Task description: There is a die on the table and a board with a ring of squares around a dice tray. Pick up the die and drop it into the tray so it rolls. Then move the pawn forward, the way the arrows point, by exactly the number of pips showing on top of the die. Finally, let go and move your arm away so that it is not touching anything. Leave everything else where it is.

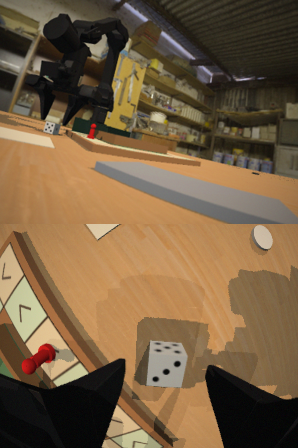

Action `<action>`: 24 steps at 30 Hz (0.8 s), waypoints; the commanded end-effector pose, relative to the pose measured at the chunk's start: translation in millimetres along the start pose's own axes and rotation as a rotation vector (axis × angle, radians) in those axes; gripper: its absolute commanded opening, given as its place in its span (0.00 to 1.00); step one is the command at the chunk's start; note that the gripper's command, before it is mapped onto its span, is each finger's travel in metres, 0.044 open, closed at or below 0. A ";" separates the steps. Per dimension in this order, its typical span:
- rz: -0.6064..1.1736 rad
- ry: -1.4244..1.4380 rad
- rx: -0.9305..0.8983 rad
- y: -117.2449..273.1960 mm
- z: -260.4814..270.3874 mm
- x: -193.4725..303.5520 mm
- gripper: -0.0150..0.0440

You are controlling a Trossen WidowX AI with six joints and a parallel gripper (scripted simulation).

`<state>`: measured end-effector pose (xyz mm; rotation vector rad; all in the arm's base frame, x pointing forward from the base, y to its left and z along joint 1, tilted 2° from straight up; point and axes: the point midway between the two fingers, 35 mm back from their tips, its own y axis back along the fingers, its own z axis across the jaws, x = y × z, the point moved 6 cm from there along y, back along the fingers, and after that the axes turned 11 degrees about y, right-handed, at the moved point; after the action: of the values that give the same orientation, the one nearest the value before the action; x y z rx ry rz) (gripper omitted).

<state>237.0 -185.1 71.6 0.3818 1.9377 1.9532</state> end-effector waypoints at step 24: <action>0.007 -0.004 -0.005 -6.8 0.4 0.2 0.25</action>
<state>236.3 -183.9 56.5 0.3894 1.9360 1.9602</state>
